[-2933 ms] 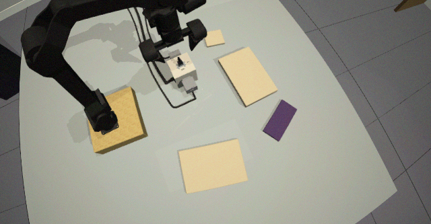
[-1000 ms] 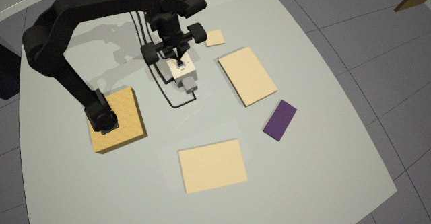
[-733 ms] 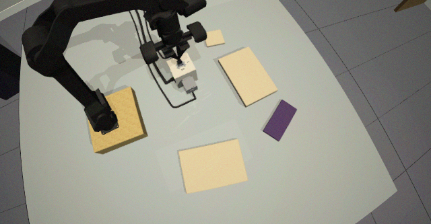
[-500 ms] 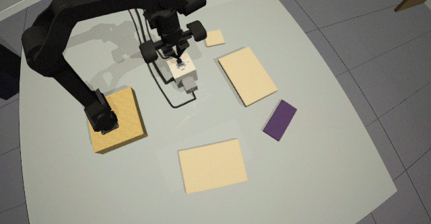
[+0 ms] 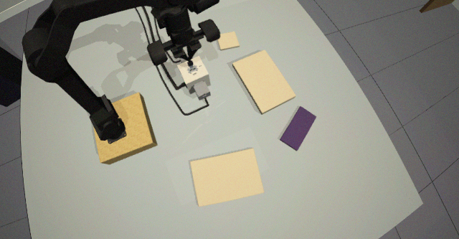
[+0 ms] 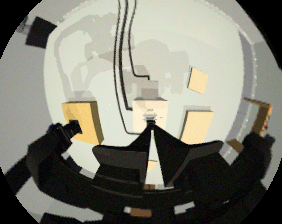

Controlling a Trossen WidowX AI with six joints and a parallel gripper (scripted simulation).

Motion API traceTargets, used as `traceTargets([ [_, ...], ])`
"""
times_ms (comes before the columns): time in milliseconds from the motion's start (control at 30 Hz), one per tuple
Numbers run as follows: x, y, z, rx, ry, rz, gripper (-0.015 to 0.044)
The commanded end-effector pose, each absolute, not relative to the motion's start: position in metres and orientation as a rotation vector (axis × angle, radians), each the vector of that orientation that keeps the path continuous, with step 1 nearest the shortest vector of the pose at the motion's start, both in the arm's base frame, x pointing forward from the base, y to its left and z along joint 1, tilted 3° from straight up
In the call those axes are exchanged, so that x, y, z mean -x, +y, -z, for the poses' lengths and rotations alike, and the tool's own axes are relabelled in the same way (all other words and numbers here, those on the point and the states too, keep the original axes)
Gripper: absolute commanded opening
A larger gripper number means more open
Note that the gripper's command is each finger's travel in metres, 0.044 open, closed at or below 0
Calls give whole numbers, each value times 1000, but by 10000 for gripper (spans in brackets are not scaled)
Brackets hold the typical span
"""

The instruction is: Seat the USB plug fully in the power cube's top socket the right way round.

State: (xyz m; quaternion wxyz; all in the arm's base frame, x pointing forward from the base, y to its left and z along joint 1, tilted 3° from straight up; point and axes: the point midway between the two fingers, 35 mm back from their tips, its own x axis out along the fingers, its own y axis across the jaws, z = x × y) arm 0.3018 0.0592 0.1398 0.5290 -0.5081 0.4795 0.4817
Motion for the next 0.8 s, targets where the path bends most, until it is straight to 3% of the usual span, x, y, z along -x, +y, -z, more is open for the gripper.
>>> traceTargets([
  [0, -302, 59, -144, 1215, 1140, -1147, 0],
  [767, -301, 59, -146, 983, 1266, -939, 0],
])
